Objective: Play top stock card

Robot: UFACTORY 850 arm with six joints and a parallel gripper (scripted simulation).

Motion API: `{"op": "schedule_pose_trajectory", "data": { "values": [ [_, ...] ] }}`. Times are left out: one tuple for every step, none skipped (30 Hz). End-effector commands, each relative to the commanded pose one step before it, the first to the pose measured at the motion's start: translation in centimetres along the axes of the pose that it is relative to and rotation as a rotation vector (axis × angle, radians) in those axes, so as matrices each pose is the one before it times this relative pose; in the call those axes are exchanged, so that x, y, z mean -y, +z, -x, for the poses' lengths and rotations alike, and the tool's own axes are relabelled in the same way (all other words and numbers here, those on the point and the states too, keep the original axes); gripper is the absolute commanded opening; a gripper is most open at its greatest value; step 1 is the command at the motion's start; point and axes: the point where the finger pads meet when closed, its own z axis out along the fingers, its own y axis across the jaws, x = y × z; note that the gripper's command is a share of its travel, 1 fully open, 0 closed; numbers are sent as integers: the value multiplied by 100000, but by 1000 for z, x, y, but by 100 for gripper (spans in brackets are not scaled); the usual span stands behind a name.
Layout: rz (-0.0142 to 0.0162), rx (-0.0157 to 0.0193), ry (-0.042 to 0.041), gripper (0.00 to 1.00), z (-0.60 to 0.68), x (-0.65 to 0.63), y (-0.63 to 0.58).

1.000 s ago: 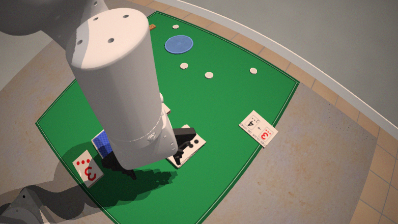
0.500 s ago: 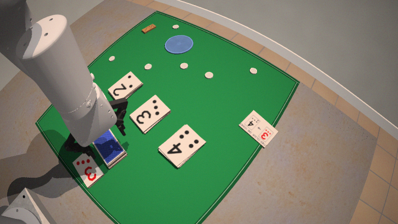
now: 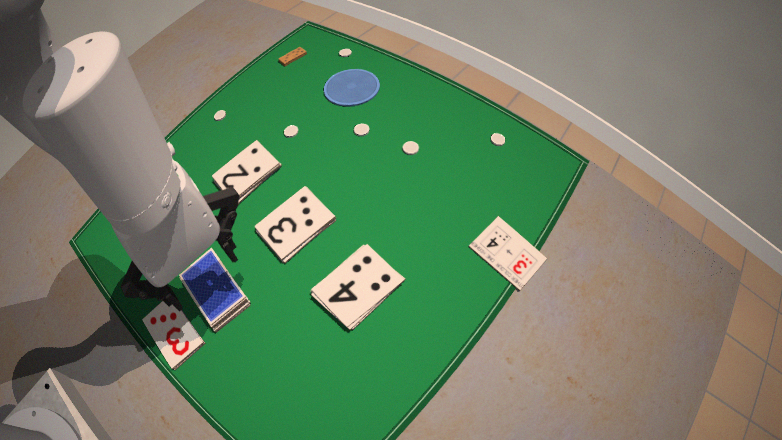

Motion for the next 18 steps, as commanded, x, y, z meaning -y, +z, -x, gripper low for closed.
{"op": "schedule_pose_trajectory", "data": {
  "values": [
    [-151,-1,-9690,100,12,66,-31],
    [-1,-4,-3120,100,1,-2,3],
    [-1,-5,-3509,100,1,-2,3],
    [-1,-3,-2316,100,1,-1,2],
    [-1,-2,-1585,100,1,-1,2],
    [-1,-4,-2951,100,1,-1,3],
    [0,-2,-1341,100,1,-1,1],
    [0,0,0,100,0,0,0],
    [0,0,0,100,0,0,0],
    [-1,-7,-4680,100,2,-2,5],
    [-1,-6,-4587,100,2,-2,5],
    [0,-1,-475,100,0,0,0],
    [0,-5,-3567,100,2,-1,4],
    [0,-3,-1868,100,1,-1,2],
    [0,-4,-2627,100,1,-1,3],
    [0,-3,-2427,100,1,-1,2],
    [0,-1,-743,100,0,0,1],
    [0,-6,-4033,100,2,-1,4]
  ]
}}
